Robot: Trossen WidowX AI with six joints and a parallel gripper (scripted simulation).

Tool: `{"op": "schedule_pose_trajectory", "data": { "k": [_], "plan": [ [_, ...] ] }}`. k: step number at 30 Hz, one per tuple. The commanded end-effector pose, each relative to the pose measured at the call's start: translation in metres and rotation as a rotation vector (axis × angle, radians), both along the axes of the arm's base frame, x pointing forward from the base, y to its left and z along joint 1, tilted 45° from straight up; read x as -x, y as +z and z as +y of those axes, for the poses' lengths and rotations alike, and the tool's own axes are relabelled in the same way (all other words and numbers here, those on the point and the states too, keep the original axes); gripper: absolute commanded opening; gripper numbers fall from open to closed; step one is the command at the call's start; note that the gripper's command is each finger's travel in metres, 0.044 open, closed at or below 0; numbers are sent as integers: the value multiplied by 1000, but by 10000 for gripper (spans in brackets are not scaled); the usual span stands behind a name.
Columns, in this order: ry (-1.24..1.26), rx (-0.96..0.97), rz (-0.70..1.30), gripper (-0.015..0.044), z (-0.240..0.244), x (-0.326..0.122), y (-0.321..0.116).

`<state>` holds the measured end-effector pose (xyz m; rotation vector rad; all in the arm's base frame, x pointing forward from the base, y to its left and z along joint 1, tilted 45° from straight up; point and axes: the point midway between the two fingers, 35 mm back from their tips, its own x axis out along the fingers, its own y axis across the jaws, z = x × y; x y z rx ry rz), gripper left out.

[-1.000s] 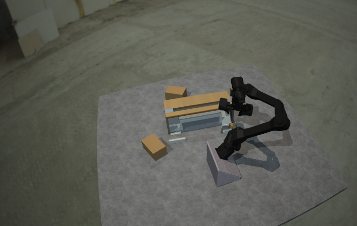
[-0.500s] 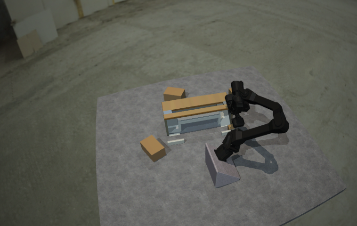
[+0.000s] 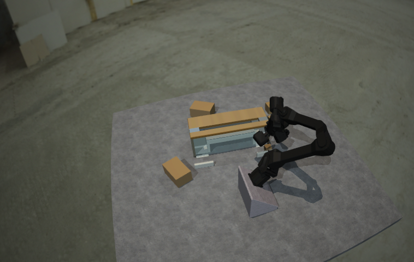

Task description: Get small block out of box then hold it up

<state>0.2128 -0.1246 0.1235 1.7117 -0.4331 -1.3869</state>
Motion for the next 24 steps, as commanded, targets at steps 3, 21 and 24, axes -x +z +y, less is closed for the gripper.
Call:
{"op": "schedule_pose_trajectory", "data": {
  "k": [3, 21, 24],
  "plan": [
    [-264, -147, -322, 285, -3, 3, -7],
    [-267, -151, -320, 285, -14, 1, -20],
    [-268, -152, -320, 285, -18, 1, -24]
  ]
}}
